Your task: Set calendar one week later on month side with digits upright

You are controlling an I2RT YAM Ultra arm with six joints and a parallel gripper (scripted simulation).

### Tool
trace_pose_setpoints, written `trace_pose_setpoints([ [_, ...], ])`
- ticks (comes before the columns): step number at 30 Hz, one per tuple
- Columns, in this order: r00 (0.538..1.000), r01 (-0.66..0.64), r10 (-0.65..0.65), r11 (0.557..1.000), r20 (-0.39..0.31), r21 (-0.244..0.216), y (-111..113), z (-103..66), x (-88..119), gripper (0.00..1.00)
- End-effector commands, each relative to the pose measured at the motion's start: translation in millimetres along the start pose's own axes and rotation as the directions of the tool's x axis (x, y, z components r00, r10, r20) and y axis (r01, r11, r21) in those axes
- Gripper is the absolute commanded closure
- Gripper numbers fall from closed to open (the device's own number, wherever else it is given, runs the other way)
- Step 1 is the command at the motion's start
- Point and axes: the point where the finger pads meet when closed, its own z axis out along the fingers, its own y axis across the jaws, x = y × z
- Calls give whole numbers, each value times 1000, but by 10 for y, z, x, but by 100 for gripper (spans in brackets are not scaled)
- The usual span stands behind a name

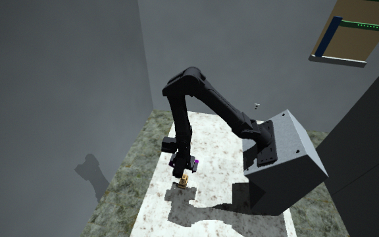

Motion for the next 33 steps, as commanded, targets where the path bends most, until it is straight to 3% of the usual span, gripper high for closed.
trace_pose_setpoints([
  [1,1000,0,0,1000,1,-3,3,-16,-5,0],
  [13,1000,0,0,1000,1,-3,3,-115,-5,0],
  [26,1000,0,0,1000,1,-3,-3,-694,-4,0],
  [33,1000,0,0,1000,1,-3,-5,-813,-4,0],
])
